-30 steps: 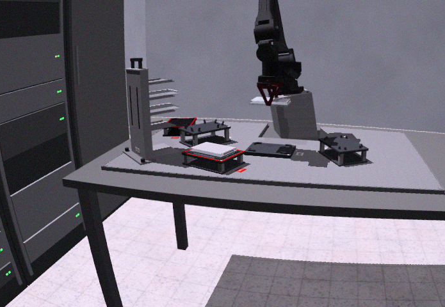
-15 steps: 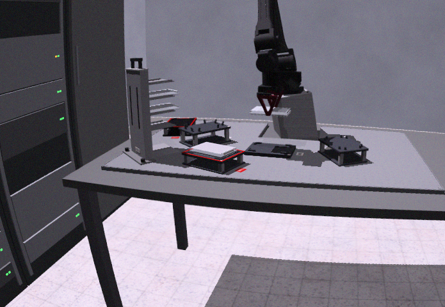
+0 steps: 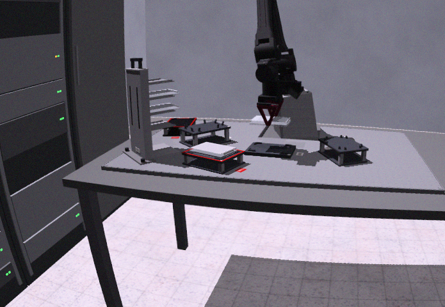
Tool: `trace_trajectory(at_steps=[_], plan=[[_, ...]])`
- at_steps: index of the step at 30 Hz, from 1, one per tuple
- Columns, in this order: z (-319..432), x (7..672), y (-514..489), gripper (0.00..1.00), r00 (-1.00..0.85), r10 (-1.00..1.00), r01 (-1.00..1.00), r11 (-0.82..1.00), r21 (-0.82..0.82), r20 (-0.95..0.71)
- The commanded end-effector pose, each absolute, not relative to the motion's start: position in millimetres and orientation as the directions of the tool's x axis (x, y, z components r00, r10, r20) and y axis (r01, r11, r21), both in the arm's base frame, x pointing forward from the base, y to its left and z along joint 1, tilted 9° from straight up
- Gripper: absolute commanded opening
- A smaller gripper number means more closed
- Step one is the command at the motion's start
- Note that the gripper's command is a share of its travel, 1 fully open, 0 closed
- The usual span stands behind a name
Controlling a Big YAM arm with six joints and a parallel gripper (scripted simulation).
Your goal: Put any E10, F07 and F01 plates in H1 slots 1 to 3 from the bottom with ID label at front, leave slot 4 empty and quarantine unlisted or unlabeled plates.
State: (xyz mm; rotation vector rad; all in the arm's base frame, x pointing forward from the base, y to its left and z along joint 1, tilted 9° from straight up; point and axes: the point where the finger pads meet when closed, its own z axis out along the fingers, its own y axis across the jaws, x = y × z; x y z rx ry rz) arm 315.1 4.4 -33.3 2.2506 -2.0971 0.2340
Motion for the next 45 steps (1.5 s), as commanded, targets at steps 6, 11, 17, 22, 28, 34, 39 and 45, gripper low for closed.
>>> trace_trajectory(at_steps=[6,11,17,22,28,34,39,45], plan=[[-55,316,-1,0.86,0.068,-0.987,-0.995,-0.078,-0.066,0.146],[-44,330,7,0.86,0.076,-0.987,-0.990,-0.092,-0.111,0.144],[-48,327,4,0.86,0.066,-0.987,-0.993,-0.079,-0.090,0.145],[-48,327,4,0.86,0.066,-0.987,-0.993,-0.079,-0.090,0.145],[-48,327,4,0.86,0.066,-0.987,-0.993,-0.079,-0.090,0.145],[-48,328,4,0.86,0.066,-0.987,-0.993,-0.079,-0.090,0.145],[-51,327,7,0.86,0.077,-0.986,-0.992,-0.091,-0.092,0.145],[-57,322,5,0.86,0.078,-0.986,-0.993,-0.090,-0.079,0.145]])
